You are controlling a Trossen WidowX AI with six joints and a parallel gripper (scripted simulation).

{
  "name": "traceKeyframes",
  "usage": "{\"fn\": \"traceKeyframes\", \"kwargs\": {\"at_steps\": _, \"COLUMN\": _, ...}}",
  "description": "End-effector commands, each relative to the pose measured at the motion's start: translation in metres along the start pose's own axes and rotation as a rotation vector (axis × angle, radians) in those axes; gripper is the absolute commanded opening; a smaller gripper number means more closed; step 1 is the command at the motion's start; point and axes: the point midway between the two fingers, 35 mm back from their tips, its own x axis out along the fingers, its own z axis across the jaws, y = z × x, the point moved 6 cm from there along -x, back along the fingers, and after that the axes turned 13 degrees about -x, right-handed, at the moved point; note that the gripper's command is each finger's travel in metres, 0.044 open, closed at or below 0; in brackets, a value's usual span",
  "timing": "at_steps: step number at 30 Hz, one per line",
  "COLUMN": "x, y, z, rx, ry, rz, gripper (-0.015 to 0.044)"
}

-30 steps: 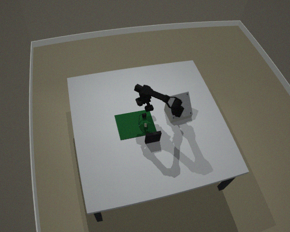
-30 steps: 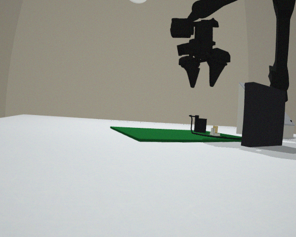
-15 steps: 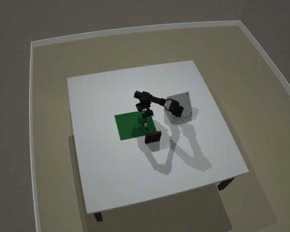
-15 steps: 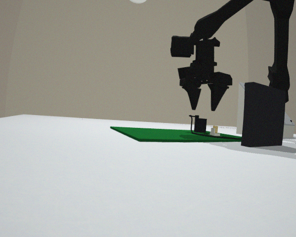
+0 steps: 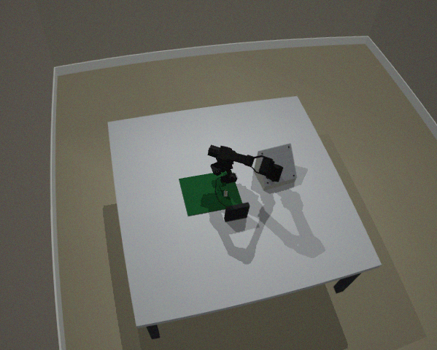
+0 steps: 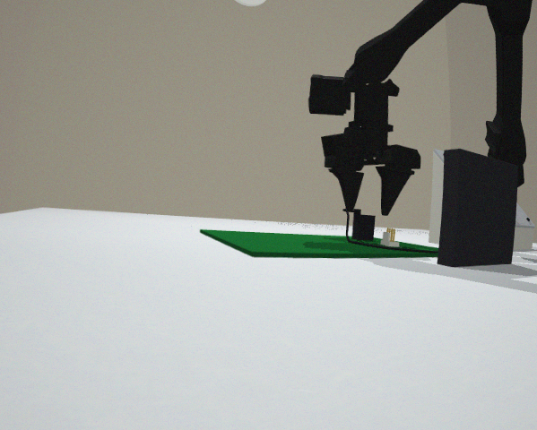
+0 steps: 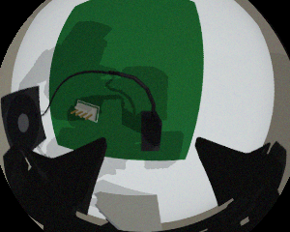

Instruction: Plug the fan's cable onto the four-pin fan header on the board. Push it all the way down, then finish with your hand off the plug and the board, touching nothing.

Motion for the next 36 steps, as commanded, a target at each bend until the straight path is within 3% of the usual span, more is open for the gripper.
{"fn": "traceKeyframes", "kwargs": {"at_steps": 1, "x": 0.01, "y": 0.001, "z": 0.001, "rx": 0.01, "ry": -0.01, "rz": 0.0, "gripper": 0.044}}
{"fn": "traceKeyframes", "kwargs": {"at_steps": 20, "x": 0.031, "y": 0.002, "z": 0.002, "rx": 0.01, "ry": -0.012, "rz": -0.001, "gripper": 0.044}}
{"fn": "traceKeyframes", "kwargs": {"at_steps": 36, "x": 0.029, "y": 0.001, "z": 0.001, "rx": 0.001, "ry": -0.005, "rz": 0.002, "gripper": 0.002}}
